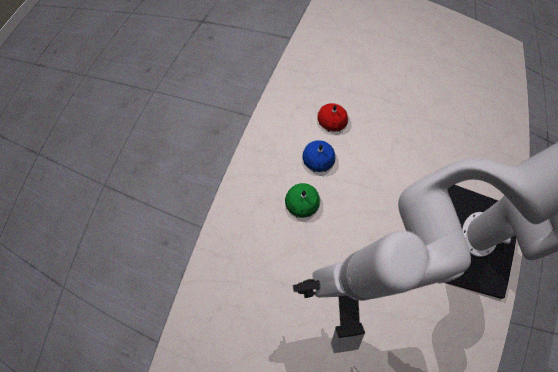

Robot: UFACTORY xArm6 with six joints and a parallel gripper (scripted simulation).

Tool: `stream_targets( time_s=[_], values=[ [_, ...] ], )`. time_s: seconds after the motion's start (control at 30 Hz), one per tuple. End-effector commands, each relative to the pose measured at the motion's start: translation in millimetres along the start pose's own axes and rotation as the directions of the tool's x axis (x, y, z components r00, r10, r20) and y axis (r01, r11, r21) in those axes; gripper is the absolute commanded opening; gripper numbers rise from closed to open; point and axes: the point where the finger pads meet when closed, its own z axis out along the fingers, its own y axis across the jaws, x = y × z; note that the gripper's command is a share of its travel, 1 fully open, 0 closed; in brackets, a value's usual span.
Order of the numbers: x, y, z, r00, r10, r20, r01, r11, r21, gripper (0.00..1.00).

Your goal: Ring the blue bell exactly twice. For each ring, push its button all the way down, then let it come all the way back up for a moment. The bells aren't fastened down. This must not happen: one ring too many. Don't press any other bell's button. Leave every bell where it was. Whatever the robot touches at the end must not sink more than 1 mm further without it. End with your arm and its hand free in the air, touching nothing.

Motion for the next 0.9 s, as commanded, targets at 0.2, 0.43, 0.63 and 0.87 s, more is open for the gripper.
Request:
stream_targets(
  time_s=[0.2, 0.43, 0.63, 0.87],
  values=[
    [-144.2, 11.6, 39.0, 0.979, 0.2, 0.037, -0.203, 0.974, 0.098, 1.0],
    [-236.8, -6.8, 58.2, 0.952, 0.304, 0.046, -0.307, 0.941, 0.138, 1.0],
    [-315.5, -41.1, 71.1, 0.91, 0.412, 0.048, -0.414, 0.894, 0.172, 1.0],
    [-347.3, -57.7, 76.0, 0.894, 0.445, 0.047, -0.446, 0.877, 0.181, 1.0]
  ],
)
